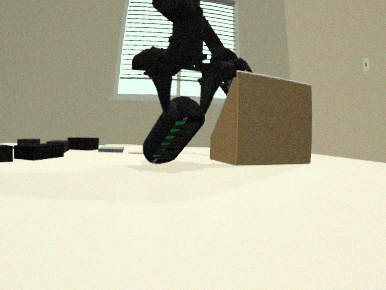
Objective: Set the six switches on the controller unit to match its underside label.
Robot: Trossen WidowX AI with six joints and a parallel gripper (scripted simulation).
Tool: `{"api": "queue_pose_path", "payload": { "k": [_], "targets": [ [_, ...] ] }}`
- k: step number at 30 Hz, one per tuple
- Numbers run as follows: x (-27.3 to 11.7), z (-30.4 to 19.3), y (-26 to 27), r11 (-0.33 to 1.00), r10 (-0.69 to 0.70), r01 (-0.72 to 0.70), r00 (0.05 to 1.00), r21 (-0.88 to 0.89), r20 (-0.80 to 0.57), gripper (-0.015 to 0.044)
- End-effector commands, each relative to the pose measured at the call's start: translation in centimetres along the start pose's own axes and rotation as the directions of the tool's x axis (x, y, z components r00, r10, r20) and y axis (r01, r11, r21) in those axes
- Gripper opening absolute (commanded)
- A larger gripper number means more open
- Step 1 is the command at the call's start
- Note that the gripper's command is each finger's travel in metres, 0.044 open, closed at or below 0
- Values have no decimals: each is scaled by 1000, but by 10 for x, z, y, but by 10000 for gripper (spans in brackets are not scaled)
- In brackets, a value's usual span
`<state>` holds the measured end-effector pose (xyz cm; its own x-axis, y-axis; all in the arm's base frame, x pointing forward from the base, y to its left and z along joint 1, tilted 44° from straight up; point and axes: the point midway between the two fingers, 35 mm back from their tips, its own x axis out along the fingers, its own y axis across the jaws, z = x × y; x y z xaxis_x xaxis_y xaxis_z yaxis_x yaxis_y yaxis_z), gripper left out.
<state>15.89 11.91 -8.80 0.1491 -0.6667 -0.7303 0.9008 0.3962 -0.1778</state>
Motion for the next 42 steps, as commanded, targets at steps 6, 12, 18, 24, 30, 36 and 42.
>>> {"api": "queue_pose_path", "payload": {
  "k": [6, 12, 18, 24, 30, 36, 42],
  "targets": [
    [-6, 7, 1, 1000, 6, -6, 1000, -4, 6, 336],
    [-8, 11, 1, 1000, 6, -6, 1000, -4, 6, 336],
    [-11, 15, 1, 1000, 6, -6, 1000, -4, 6, 336],
    [-13, 19, 1, 1000, 6, -6, 1000, -4, 6, 336],
    [-16, 23, 1, 1000, 6, -6, 1000, -4, 6, 336],
    [-17, 27, 1, 1000, 6, -6, 1000, -4, 6, 336],
    [-19, 29, 1, 1000, 6, -6, 1000, -4, 7, 336]
  ]
}}
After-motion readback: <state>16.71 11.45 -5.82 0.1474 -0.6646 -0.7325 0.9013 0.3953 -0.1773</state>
